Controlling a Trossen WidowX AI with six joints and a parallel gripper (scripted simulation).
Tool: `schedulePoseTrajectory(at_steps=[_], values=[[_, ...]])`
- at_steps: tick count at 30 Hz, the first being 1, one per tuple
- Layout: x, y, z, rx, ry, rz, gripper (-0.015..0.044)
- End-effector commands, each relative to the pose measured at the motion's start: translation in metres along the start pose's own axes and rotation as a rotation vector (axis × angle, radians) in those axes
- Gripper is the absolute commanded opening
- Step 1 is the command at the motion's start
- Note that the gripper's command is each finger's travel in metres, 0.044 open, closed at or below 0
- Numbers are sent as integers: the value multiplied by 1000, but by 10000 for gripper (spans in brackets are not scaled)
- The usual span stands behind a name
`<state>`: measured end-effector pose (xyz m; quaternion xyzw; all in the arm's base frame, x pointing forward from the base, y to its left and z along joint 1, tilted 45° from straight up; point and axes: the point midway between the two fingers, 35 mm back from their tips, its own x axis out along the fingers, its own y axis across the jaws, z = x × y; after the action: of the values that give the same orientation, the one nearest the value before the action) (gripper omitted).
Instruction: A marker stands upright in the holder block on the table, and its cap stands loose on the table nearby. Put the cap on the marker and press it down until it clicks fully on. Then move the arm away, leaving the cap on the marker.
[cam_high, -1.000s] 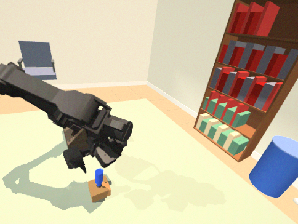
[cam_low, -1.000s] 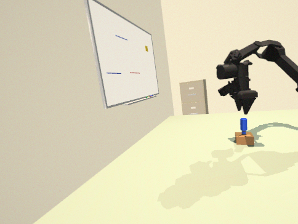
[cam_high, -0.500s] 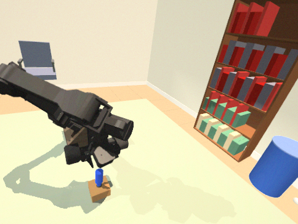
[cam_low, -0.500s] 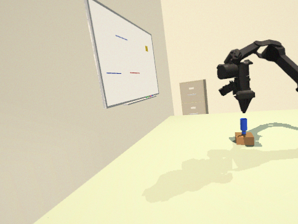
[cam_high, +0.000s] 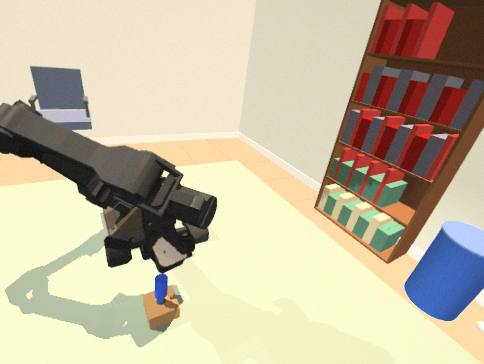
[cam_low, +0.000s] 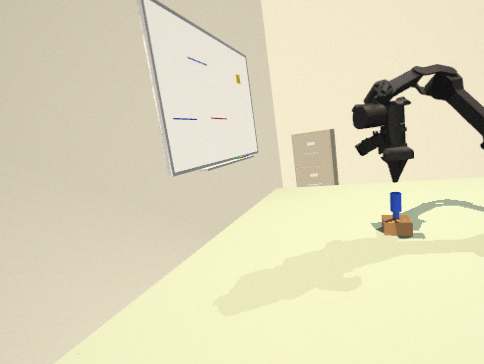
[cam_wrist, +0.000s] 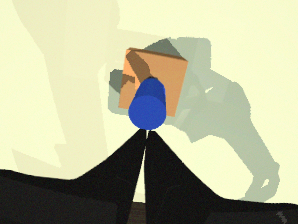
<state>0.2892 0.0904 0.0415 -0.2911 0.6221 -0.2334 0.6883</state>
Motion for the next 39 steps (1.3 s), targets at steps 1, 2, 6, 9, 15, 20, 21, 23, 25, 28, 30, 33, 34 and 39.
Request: schedulePoseTrajectory(at_steps=[1, 2, 6, 9, 15, 20, 21, 23, 25, 28, 30, 33, 34, 39], values=[[1, 0, 0, 5, 0, -1, 0], [1, 0, 0, 5, 0, -1, 0], [5, 0, 0, 5, 0, -1, 0], [10, 0, 0, 5, 0, -1, 0], [18, 0, 0, 5, -1, -1, 0], [24, 0, 0, 5, -1, -2, 0], [26, 0, 0, 5, -1, -2, 0], [28, 0, 0, 5, -1, -2, 0], [31, 0, 0, 5, -1, -2, 0], [35, 0, 0, 5, -1, -2, 0], [38, 0, 0, 5, -1, -2, 0], [41, 0, 0, 5, -1, -2, 0], [41, 0, 1, 5, -1, -2, 0], [35, 2, 2, 9, -9, 5, 0]])
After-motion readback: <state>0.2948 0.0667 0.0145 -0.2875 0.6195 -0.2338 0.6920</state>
